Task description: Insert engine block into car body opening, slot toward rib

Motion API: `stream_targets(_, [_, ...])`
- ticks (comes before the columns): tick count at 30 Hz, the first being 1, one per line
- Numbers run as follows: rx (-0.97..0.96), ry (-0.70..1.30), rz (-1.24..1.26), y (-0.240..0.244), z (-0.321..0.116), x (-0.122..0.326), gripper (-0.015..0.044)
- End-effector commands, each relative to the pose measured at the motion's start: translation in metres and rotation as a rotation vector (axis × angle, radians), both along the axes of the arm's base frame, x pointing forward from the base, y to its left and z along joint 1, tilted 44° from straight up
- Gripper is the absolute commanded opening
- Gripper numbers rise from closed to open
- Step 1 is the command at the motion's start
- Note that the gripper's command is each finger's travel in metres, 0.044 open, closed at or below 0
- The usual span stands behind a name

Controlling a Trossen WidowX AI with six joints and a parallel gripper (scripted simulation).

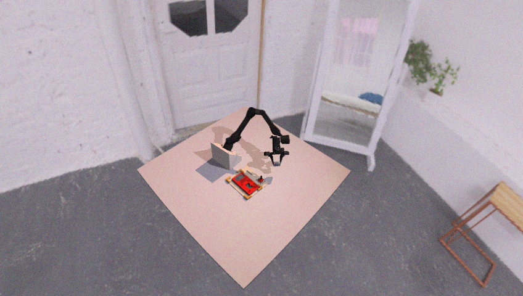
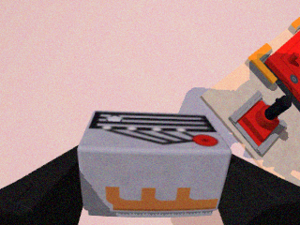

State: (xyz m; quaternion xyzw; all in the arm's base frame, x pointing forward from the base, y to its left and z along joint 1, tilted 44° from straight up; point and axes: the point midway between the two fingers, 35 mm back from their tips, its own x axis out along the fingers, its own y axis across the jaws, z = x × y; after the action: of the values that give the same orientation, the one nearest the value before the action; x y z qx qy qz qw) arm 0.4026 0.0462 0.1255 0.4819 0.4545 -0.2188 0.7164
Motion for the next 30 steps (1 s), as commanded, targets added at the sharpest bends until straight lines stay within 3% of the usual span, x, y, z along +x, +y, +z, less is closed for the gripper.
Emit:
stream_targets(1, [-0.031,-0.020,-0.022,0.003,-0.001,-0.001,0.0000])
stream_targets(30, [-0.096,-0.064,-0.070,0.047,-0.043,0.001,0.0000])
